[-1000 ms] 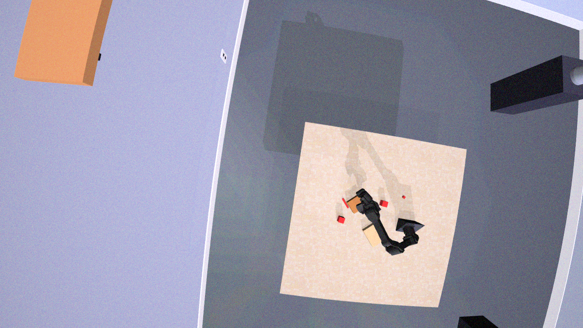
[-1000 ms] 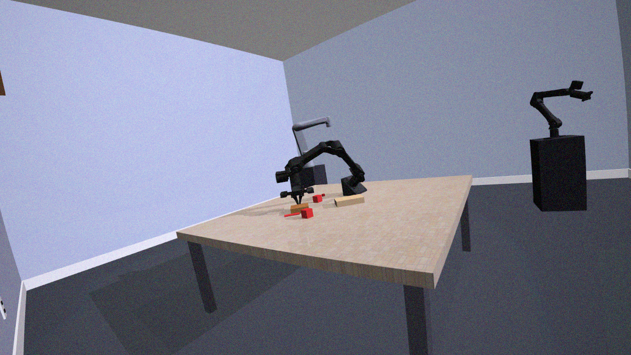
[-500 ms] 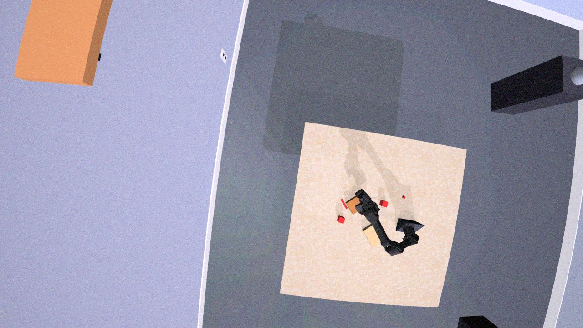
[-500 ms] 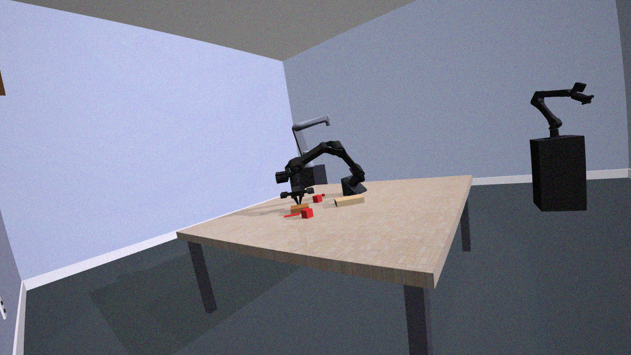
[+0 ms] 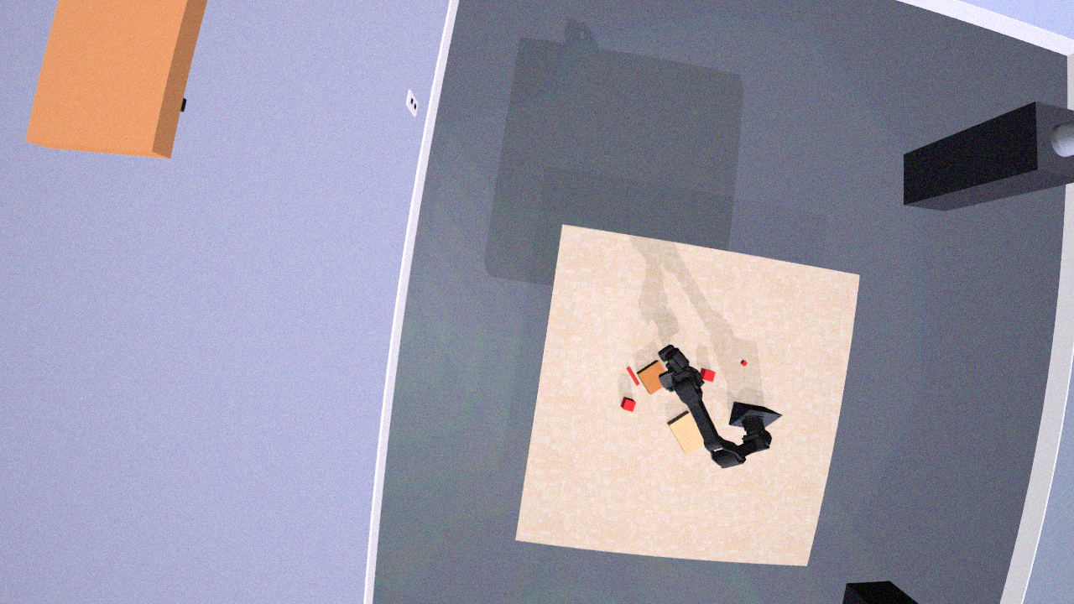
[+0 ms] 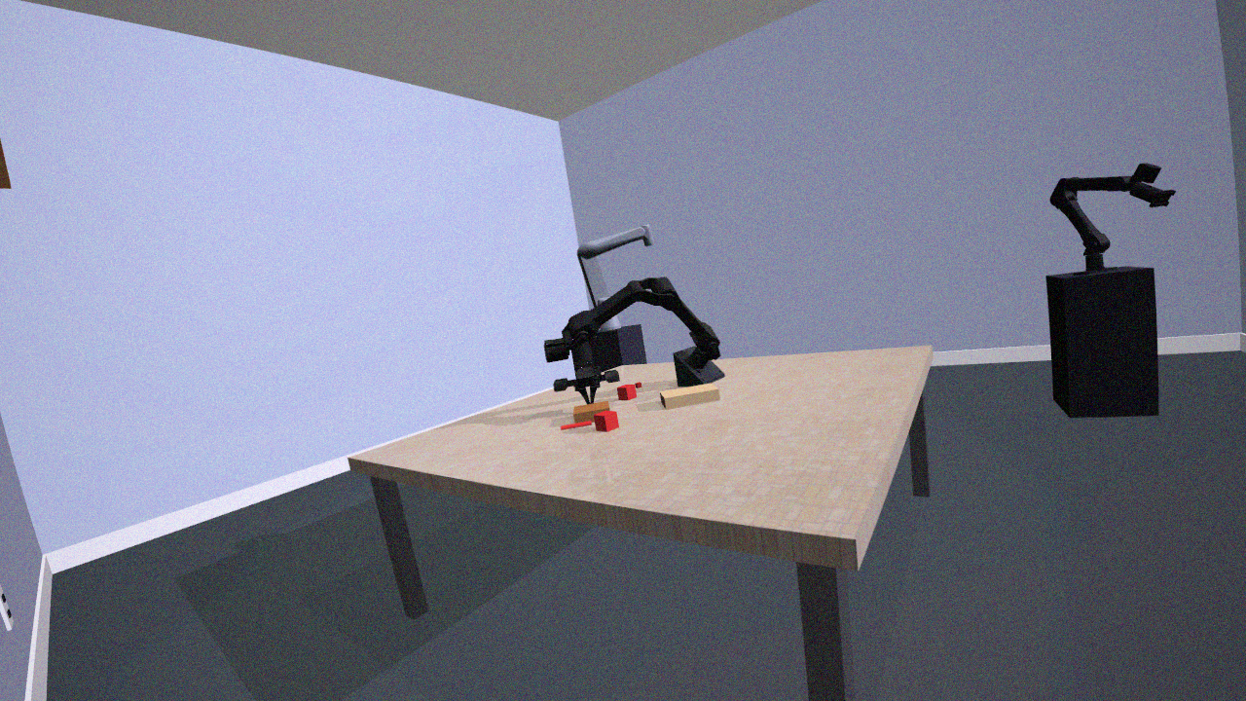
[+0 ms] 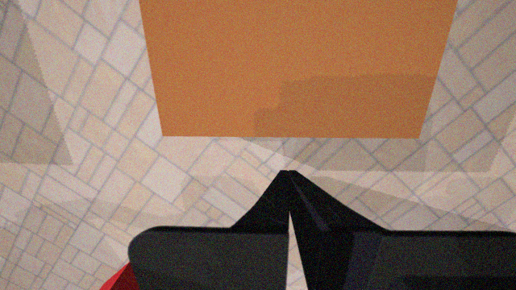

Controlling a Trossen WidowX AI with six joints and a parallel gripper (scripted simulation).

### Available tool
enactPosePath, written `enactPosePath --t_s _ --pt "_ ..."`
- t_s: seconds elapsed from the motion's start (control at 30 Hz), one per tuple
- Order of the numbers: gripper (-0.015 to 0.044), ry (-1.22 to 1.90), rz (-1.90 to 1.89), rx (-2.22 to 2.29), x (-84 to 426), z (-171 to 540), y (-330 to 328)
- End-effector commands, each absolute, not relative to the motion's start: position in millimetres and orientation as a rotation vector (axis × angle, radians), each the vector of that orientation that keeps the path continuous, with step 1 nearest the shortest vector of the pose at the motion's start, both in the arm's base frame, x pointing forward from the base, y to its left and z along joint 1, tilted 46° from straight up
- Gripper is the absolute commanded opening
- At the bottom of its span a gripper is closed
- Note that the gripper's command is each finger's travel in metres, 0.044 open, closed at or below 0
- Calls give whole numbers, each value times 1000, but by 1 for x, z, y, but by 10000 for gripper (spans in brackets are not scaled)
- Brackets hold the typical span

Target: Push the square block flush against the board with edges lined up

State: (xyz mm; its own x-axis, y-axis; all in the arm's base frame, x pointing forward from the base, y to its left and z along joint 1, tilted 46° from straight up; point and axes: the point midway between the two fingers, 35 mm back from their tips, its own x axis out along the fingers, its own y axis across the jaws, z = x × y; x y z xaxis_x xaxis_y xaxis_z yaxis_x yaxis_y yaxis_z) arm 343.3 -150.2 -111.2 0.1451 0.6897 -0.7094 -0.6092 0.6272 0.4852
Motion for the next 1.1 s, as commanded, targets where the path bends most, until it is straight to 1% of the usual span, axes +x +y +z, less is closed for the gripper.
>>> enactPosePath --t_s 0.0,0.4,0.57,0.73,0.8,1.07 --pt "0 1078 941 90 336 -116 -152" --pt "0 1078 941 90 323 -125 -158" --pt "0 1080 940 89 320 -87 -194" --pt "0 1080 940 89 319 -84 -196" --pt "0 1066 937 72 322 -80 -192" --pt "0 952 1061 -153 333 -10 -148"
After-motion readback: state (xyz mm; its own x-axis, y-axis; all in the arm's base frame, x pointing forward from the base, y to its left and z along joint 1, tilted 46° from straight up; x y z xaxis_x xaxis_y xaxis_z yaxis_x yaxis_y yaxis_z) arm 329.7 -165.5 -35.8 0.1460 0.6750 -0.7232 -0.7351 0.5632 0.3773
